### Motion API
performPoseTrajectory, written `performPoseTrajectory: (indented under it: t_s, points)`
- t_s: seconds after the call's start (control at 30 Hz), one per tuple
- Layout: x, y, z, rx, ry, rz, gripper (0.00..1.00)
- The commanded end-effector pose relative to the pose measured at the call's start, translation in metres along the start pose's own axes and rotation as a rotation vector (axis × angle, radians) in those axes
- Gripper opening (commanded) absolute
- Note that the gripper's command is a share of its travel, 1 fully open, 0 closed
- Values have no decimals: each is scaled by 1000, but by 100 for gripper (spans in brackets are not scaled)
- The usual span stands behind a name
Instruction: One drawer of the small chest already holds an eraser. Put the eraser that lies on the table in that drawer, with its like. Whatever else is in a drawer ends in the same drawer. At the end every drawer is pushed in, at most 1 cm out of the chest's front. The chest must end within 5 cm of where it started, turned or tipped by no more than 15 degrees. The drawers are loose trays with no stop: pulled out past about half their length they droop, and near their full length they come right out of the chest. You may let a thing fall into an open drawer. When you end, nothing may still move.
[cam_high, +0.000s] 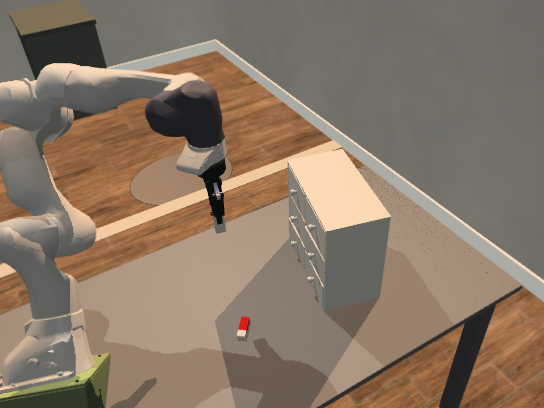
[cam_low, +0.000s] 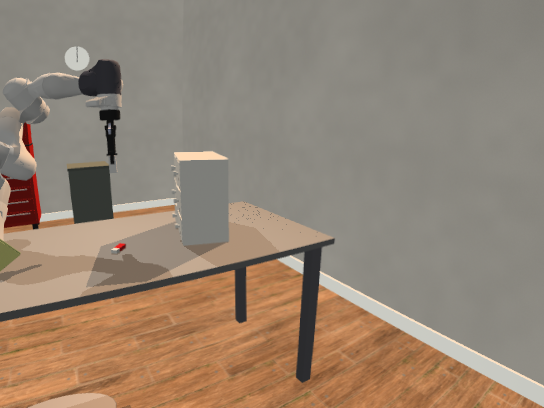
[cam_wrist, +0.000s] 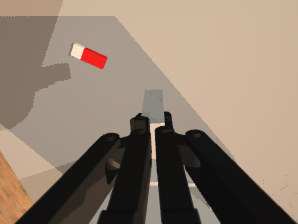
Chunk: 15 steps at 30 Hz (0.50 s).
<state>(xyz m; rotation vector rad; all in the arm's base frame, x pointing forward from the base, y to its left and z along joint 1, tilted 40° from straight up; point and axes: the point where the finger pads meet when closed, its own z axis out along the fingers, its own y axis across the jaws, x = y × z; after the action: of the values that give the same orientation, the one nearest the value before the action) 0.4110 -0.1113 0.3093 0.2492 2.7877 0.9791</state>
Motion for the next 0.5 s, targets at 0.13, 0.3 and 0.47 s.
performPoseTrajectory:
  t_s: [0.13,0.3,0.47]
  points:
    - [-7,73,4,-13,8,47,0]
    - [-10,96,5,-13,8,47,0]
    - [-10,98,5,-13,8,47,0]
